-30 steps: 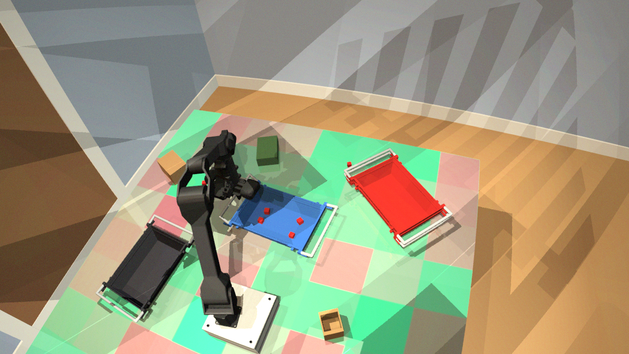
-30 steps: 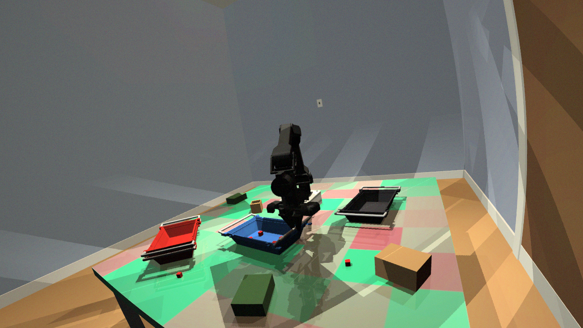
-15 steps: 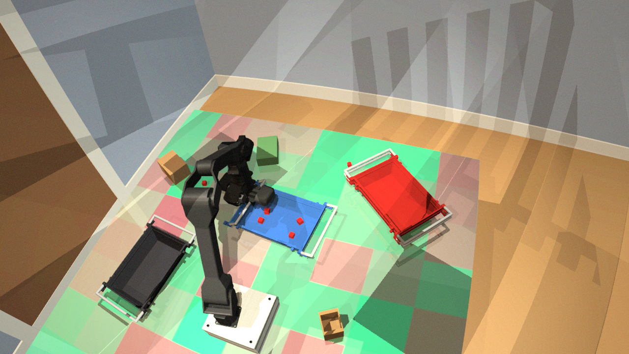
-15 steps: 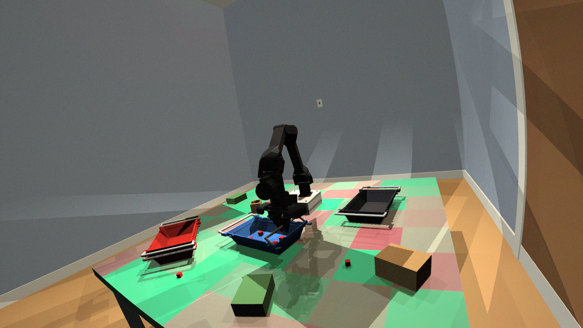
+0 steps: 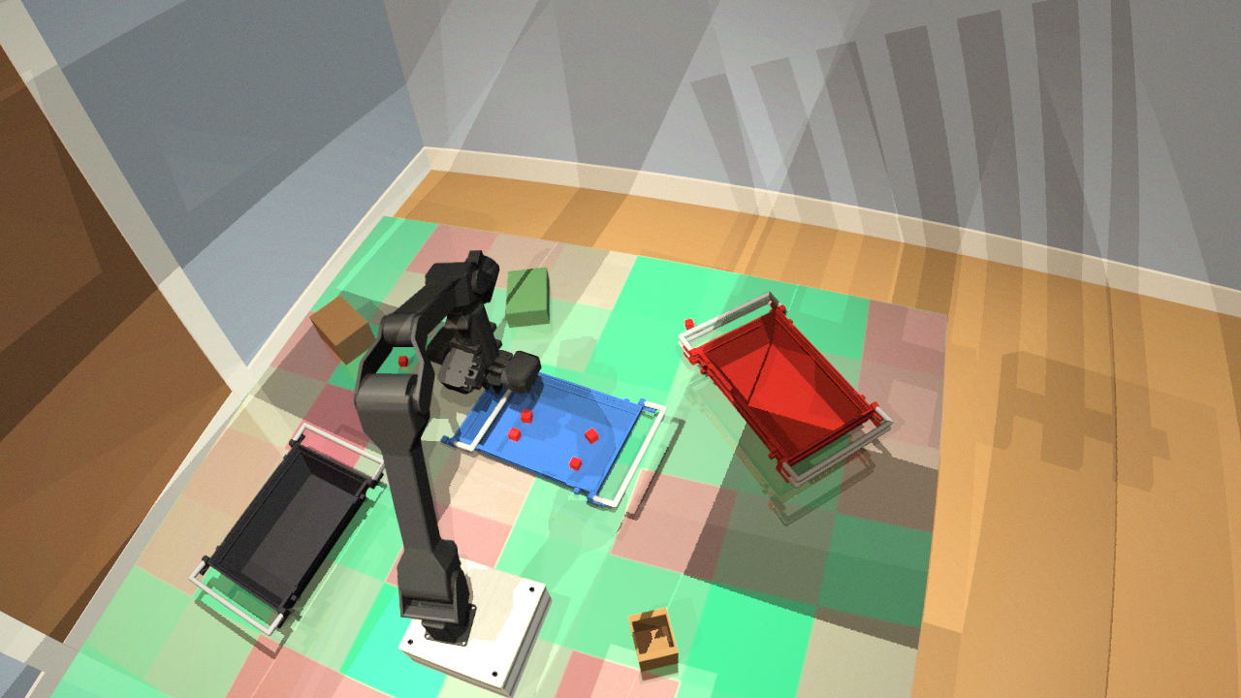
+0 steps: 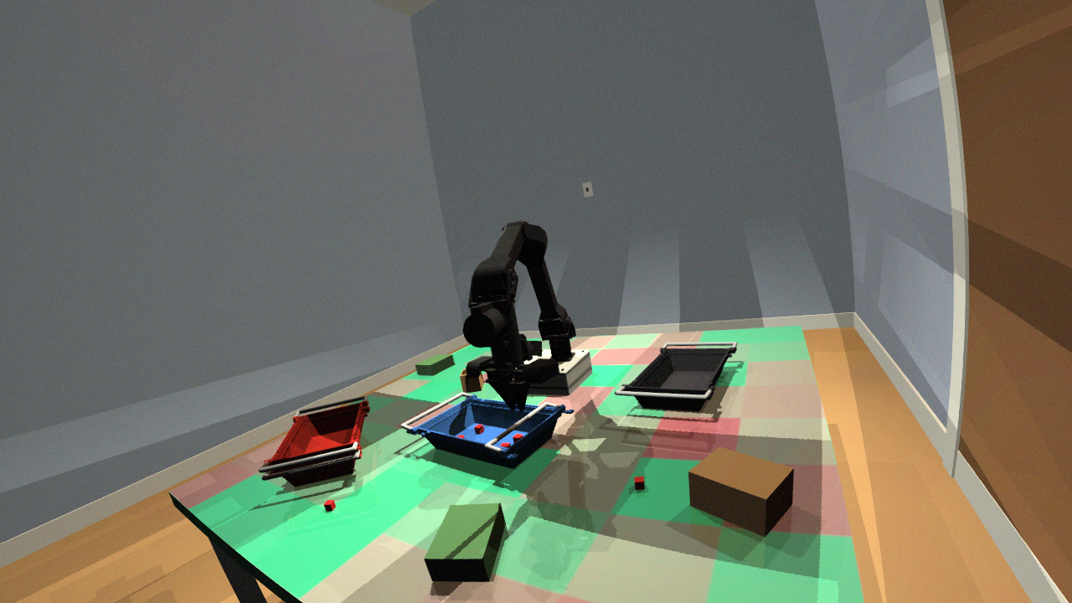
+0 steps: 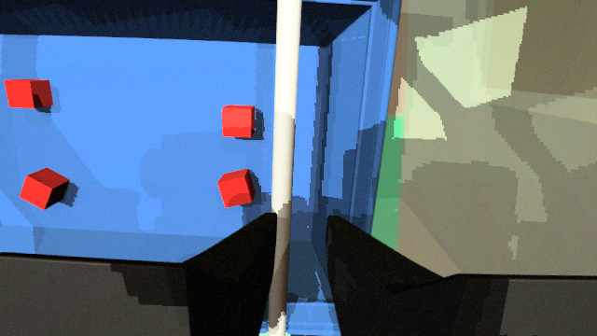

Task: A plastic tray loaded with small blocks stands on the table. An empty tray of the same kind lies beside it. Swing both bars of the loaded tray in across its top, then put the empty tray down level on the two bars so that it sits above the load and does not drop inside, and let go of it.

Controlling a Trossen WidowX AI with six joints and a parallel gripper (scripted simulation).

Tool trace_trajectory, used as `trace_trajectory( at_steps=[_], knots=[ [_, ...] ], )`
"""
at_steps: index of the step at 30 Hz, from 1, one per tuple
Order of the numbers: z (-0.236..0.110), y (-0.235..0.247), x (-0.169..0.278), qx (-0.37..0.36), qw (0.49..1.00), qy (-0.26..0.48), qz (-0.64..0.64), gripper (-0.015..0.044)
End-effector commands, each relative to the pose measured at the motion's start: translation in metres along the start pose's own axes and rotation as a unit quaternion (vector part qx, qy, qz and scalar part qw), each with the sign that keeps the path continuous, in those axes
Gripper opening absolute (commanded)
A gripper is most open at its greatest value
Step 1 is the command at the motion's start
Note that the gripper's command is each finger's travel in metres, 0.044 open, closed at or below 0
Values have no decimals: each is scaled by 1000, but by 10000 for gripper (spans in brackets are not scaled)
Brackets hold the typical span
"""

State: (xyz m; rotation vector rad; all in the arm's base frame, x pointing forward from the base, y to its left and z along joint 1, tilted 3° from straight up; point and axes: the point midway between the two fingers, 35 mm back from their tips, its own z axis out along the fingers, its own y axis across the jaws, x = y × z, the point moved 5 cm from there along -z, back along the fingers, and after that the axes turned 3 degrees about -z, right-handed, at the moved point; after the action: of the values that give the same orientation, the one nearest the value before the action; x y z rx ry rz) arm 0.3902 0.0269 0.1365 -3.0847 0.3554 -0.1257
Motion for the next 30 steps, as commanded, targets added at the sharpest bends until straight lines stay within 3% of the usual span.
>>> trace_trajectory(
  at_steps=[1,26,30],
  knots=[
    [3,0,0,-1,1000,-3,0,87],
    [3,0,0,-1,1000,-3,0,87],
    [-20,-1,4,1,1000,3,0,87]
  ],
)
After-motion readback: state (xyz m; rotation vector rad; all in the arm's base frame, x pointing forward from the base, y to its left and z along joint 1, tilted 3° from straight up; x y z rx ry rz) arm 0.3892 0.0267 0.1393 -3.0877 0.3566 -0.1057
